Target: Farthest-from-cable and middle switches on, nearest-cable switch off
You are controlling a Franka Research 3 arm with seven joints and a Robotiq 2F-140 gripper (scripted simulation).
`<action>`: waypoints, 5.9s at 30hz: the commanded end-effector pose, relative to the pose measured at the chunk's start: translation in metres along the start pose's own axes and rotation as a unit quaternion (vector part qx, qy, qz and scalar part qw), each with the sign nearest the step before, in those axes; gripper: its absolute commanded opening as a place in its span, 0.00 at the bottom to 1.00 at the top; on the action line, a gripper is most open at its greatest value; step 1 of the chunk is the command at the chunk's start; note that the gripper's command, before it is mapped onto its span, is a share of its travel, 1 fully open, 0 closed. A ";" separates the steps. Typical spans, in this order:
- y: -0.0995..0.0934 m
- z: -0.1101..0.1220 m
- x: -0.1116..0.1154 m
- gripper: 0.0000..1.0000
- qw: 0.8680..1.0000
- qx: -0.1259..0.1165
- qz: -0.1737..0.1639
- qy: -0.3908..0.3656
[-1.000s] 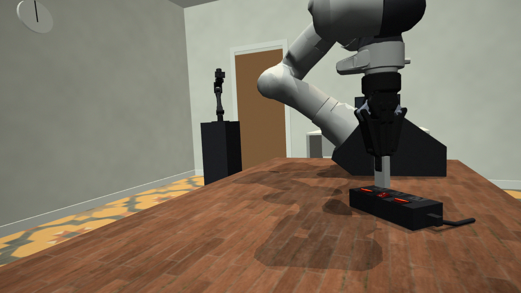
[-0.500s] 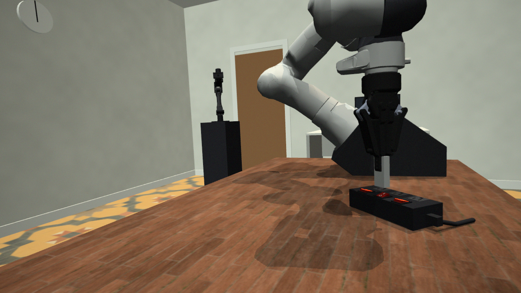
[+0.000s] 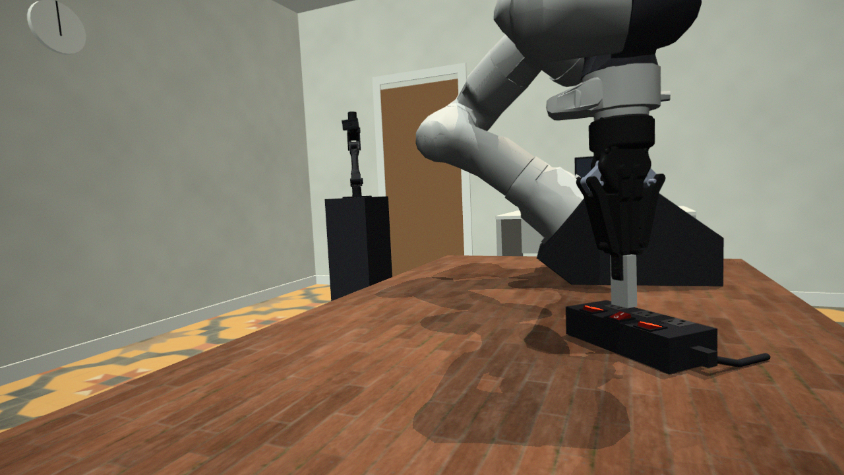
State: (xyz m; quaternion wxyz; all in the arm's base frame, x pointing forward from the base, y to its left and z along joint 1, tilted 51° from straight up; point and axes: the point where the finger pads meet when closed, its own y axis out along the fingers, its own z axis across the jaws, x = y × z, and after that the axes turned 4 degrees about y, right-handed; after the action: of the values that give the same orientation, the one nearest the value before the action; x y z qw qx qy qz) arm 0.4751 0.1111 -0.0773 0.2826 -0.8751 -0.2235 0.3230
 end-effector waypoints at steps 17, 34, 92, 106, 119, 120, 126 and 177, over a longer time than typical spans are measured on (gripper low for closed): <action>0.001 -0.007 0.007 0.00 1.000 -0.001 0.008 0.011; 0.001 -0.007 0.007 0.00 1.000 -0.001 0.008 0.011; 0.012 -0.007 0.007 0.00 1.000 -0.001 0.008 0.011; -0.004 -0.007 0.007 0.00 1.000 -0.001 0.008 0.011; -0.028 -0.007 0.008 0.00 1.000 -0.001 0.008 0.011; -0.029 -0.007 0.008 0.00 1.000 -0.001 0.008 0.011; -0.029 -0.007 0.008 0.00 1.000 -0.001 0.008 0.011; -0.042 -0.020 0.056 0.00 1.000 -0.001 0.008 0.011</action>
State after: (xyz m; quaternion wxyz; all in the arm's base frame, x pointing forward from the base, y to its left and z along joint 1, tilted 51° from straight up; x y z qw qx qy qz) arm 0.5180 0.1673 -0.0645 0.2852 -0.8729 -0.2330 0.3200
